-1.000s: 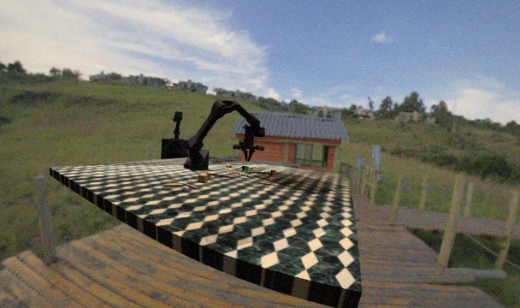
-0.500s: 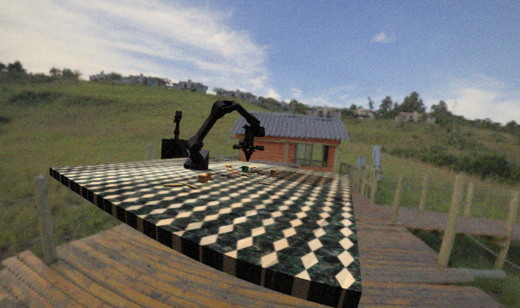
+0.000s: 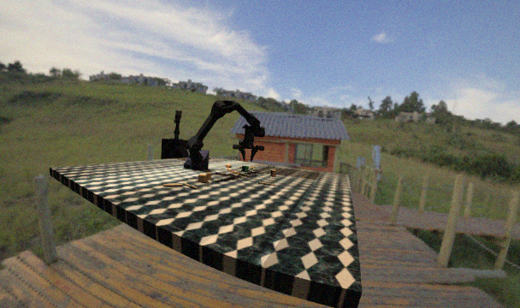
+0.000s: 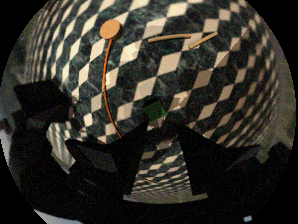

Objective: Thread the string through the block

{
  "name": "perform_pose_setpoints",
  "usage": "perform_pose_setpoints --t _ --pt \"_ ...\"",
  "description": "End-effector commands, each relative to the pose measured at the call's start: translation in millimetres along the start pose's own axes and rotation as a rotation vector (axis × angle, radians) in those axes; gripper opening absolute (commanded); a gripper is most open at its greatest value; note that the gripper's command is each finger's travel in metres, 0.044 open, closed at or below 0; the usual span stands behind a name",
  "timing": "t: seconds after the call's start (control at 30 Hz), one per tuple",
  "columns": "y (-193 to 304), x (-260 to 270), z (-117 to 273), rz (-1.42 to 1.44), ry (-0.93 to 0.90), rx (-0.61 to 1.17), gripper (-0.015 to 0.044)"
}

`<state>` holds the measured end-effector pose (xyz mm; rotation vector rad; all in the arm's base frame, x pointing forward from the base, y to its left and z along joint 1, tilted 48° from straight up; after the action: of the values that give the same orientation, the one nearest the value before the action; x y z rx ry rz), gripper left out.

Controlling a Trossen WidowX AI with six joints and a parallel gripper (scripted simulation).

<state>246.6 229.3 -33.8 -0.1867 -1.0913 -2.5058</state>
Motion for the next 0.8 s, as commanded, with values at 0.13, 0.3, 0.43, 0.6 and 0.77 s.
perform_pose_setpoints --t 0.13,0.3,0.43,0.6,0.77 --pt "0.0 0.0 0.0 0.000 0.000 0.000 0.0078" --pt "0.0 0.0 0.0 0.000 0.000 0.000 0.0000" --pt "0.0 0.0 0.0 0.000 0.000 0.000 0.0000" --pt "0.0 0.0 0.0 0.000 0.000 0.000 0.0000" --pt "0.0 0.0 0.0 0.000 0.000 0.000 0.0000"
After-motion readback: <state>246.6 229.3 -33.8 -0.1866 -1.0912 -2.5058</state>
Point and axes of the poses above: the point midway between the two fingers, 35 mm back from their tips, its own z axis back along the fingers, its own x axis across the jaws, y = z × x, the point moved 10 cm from there along z, back along the fingers, and after that the axes turned 11 degrees about -z, right-handed, at the moved point
